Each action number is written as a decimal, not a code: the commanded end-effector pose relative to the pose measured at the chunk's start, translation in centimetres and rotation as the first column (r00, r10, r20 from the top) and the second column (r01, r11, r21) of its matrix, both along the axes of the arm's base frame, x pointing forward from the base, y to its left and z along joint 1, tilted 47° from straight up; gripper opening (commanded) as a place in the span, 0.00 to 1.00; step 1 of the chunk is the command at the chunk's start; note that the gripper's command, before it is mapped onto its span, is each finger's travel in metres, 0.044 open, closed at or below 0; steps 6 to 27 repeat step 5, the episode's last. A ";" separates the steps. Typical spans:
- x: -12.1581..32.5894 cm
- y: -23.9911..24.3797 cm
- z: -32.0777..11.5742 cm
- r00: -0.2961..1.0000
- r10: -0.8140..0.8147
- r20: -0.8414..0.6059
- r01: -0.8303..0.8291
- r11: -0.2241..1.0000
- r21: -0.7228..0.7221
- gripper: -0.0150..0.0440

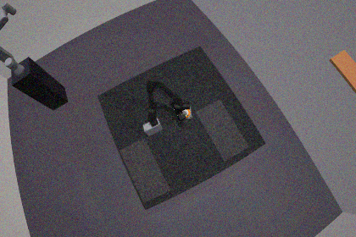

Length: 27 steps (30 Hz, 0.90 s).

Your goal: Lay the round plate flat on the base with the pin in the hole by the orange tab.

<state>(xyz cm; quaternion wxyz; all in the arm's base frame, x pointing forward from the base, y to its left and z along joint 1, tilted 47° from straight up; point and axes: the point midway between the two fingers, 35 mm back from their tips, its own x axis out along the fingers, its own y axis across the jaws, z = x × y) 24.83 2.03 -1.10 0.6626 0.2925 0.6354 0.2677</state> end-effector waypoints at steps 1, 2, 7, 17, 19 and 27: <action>0.0 0.0 0.0 1.000 -0.004 -0.004 0.004 1.000 0.002 0.25; 0.0 0.0 0.0 1.000 -0.004 -0.004 0.004 1.000 0.002 0.25; 0.0 0.0 0.0 1.000 -0.004 -0.004 0.004 1.000 0.002 0.25; 0.0 0.0 0.0 1.000 -0.004 -0.004 0.004 1.000 0.002 0.25; 0.0 0.0 0.0 1.000 -0.004 -0.004 0.004 1.000 0.002 0.25; 0.0 0.0 0.0 1.000 -0.004 -0.004 0.004 1.000 0.002 0.25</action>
